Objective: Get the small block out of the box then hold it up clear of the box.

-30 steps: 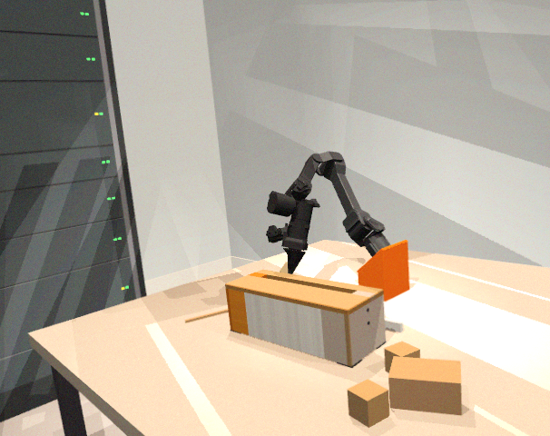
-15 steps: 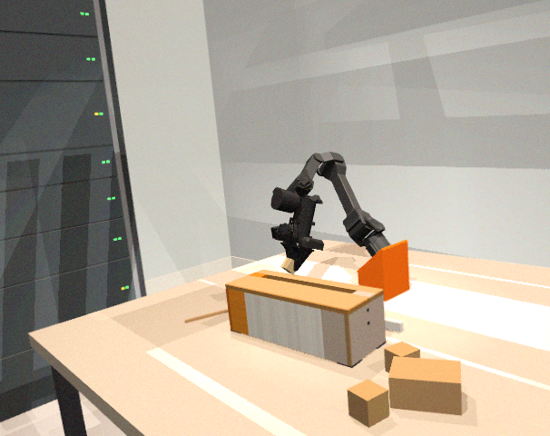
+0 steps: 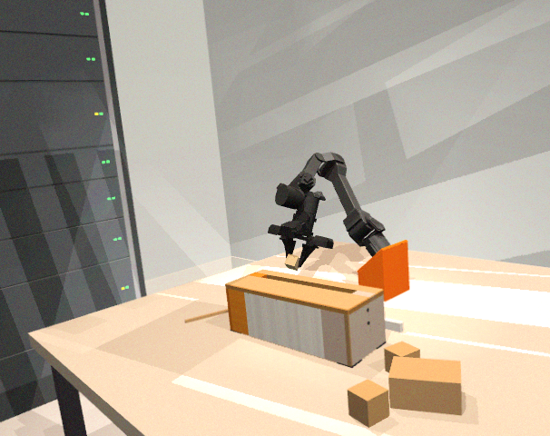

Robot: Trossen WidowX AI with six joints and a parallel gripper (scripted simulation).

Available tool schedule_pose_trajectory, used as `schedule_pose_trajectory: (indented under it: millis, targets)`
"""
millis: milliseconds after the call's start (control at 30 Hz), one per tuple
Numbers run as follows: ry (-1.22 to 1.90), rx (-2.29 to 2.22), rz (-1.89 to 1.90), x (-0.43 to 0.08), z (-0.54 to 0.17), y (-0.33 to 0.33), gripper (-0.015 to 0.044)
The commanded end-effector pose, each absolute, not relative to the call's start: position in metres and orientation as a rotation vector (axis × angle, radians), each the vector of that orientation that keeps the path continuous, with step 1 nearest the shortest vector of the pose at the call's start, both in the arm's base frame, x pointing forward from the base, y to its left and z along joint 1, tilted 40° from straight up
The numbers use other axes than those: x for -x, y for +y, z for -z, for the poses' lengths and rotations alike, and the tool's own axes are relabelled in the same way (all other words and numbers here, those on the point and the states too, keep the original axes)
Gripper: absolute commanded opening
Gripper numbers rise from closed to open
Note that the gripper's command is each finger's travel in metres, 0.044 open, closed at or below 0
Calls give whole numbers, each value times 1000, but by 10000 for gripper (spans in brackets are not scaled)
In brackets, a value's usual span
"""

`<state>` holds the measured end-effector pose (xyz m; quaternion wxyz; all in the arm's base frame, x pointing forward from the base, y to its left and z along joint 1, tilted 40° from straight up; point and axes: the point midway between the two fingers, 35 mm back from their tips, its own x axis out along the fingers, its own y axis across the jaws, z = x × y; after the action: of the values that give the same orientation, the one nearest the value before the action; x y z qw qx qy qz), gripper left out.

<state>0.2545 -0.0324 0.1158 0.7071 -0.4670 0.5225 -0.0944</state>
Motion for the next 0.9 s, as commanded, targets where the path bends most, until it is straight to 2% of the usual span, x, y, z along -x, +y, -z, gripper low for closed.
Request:
schedule_pose_trajectory:
  millis: [0, 867]
  targets:
    - [1185, 1211, 115, -252, -121, -30, 0]
    - [1274, 2140, -495, -239, -135, -20, 0]
